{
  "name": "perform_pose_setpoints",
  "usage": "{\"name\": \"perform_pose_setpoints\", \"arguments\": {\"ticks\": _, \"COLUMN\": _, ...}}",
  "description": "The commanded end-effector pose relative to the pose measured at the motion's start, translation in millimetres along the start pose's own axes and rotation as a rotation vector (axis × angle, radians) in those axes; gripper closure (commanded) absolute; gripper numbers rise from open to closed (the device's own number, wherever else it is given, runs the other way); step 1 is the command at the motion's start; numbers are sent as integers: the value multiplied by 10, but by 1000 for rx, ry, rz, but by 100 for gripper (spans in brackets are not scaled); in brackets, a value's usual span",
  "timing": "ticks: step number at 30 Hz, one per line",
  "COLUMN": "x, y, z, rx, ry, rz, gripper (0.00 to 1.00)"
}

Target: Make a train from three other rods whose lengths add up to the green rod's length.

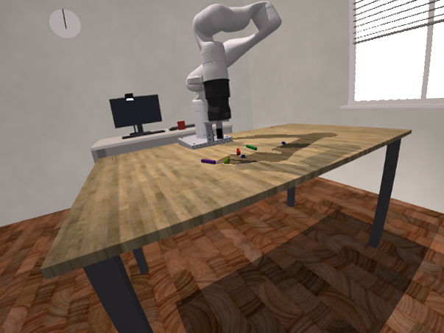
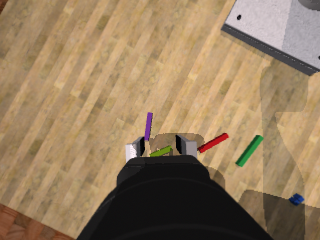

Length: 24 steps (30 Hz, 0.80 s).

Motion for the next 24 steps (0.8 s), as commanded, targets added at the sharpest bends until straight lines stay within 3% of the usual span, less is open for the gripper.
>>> {"name": "perform_pose_setpoints", "arguments": {"ticks": 1, "x": -8, "y": -129, "z": -136, "rx": -74, "ry": -3, "rz": 4, "gripper": 0}}
{"name": "perform_pose_setpoints", "arguments": {"ticks": 15, "x": -10, "y": -240, "z": -232, "rx": -174, "ry": -6, "rz": 1, "gripper": 0}}
{"name": "perform_pose_setpoints", "arguments": {"ticks": 16, "x": -10, "y": -240, "z": -232, "rx": -174, "ry": -6, "rz": 1, "gripper": 46}}
{"name": "perform_pose_setpoints", "arguments": {"ticks": 24, "x": -10, "y": -240, "z": -232, "rx": -174, "ry": -6, "rz": 1, "gripper": 46}}
Point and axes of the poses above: the point where the finger pads meet when closed, its own x axis back along the fingers, its own z axis across the jaws, y = z × x, the point moved 8 cm from there along x, back along the fingers, and after that the axes turned 2 degrees about -x, right-handed, at the moved point
